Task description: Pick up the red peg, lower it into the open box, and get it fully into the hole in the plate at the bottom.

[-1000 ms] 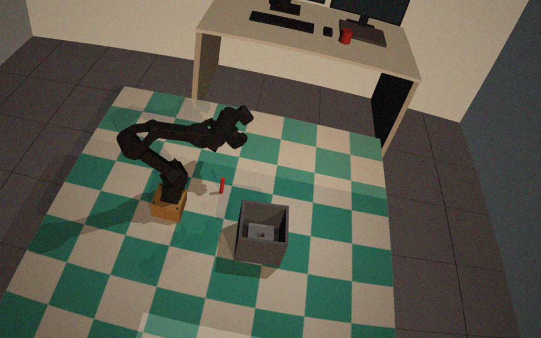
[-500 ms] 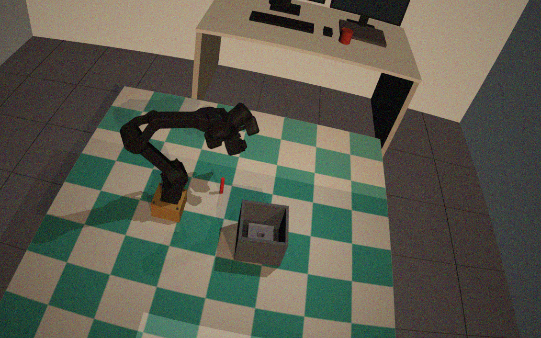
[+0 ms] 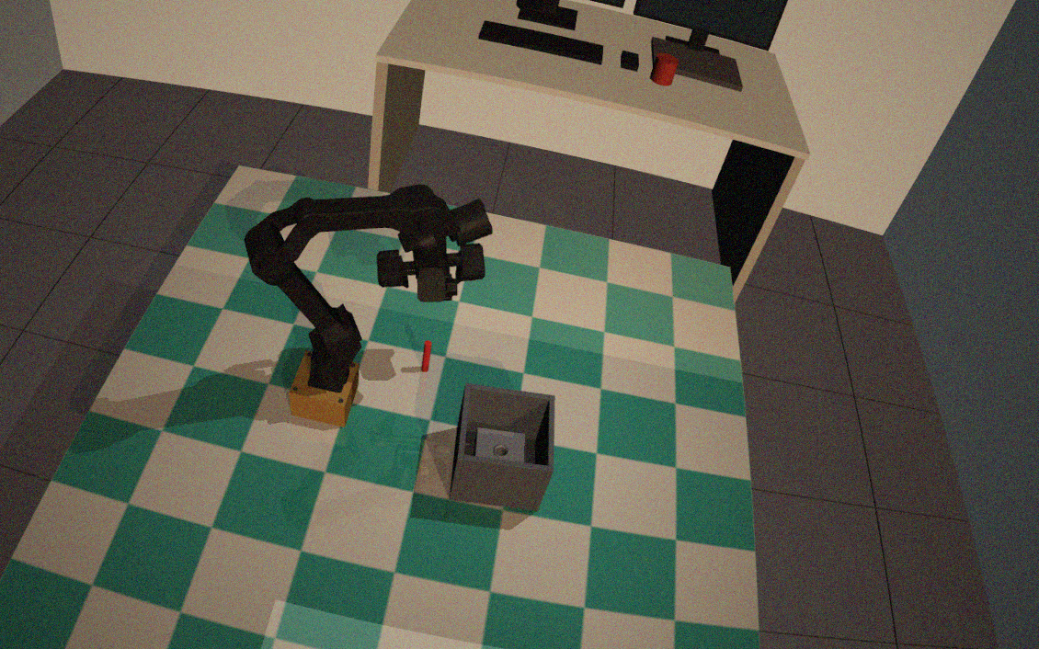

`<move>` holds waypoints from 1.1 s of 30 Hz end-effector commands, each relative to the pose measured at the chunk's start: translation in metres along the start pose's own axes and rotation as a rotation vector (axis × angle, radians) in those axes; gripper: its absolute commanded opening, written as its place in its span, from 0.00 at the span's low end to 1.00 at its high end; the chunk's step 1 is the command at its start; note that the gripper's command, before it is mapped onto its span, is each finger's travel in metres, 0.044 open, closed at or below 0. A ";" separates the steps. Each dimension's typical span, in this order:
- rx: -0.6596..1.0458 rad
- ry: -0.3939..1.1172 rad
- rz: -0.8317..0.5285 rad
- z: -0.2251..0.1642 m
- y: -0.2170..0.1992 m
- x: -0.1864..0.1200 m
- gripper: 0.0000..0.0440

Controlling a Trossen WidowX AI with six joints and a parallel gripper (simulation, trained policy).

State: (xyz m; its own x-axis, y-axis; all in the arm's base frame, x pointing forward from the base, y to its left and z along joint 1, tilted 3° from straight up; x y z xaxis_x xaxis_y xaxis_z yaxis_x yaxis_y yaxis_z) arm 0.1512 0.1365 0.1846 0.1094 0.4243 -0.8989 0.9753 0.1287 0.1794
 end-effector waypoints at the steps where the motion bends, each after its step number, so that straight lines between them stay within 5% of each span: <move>1: 0.019 -0.067 -0.070 0.008 -0.006 0.003 1.00; 17: 0.016 -0.236 -0.254 0.035 -0.011 0.053 1.00; 33: 0.021 -0.340 -0.284 0.073 -0.015 0.105 0.99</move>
State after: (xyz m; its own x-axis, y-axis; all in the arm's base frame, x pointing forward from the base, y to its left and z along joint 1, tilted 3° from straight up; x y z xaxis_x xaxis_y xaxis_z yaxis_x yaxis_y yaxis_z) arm 0.1613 0.1166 0.0693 -0.1100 0.0750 -0.9911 0.9787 0.1818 -0.0948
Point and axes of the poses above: the point midway between the two fingers, 35 mm back from their tips, its own x axis out along the fingers, its own y axis across the jaws, z = x × y, the point moved 1 cm from there along -x, back along the fingers, and after that the axes turned 5 degrees about x, right-handed, at the moved point
